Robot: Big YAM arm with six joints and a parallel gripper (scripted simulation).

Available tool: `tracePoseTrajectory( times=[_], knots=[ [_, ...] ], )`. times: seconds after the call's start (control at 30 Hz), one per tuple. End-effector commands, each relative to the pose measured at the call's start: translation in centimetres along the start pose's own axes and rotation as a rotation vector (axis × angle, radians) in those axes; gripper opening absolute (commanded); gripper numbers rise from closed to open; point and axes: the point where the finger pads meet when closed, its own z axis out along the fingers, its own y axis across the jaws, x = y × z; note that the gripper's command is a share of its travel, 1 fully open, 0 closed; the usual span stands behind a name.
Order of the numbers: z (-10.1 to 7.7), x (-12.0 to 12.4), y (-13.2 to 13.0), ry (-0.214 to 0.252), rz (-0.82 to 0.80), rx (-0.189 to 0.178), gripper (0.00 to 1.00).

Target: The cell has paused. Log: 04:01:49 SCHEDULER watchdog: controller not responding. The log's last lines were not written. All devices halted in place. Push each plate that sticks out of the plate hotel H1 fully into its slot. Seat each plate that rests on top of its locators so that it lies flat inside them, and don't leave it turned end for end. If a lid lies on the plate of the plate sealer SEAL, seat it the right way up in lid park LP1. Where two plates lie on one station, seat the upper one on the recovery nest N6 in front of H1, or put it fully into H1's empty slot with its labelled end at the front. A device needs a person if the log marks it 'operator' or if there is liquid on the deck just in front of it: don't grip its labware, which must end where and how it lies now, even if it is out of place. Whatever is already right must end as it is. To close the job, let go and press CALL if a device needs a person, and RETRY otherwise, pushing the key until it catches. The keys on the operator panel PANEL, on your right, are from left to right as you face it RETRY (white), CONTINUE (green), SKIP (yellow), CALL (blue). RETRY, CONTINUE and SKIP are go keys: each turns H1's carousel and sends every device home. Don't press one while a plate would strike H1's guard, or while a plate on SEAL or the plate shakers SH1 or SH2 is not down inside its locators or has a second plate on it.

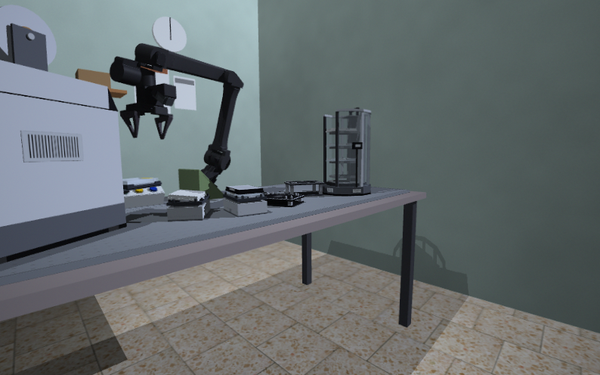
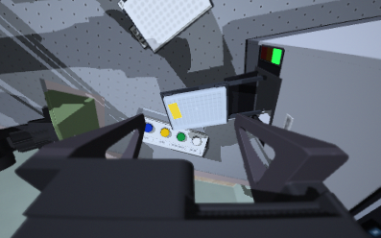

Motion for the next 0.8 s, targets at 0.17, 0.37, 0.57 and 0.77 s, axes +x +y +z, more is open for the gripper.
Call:
tracePoseTrajectory(
  times=[0.17, 0.37, 0.57, 0.77],
  knots=[
    [-2.1, -5.1, 0.2, 0.014, 0.297, 0.057, 1.00],
    [-1.6, -6.3, 0.5, 0.011, 0.433, 0.050, 1.00],
    [-2.2, -8.5, 1.5, 0.001, 0.627, 0.060, 1.00],
    [-1.2, -9.3, 1.5, 0.008, 0.834, 0.047, 1.00]
  ],
)
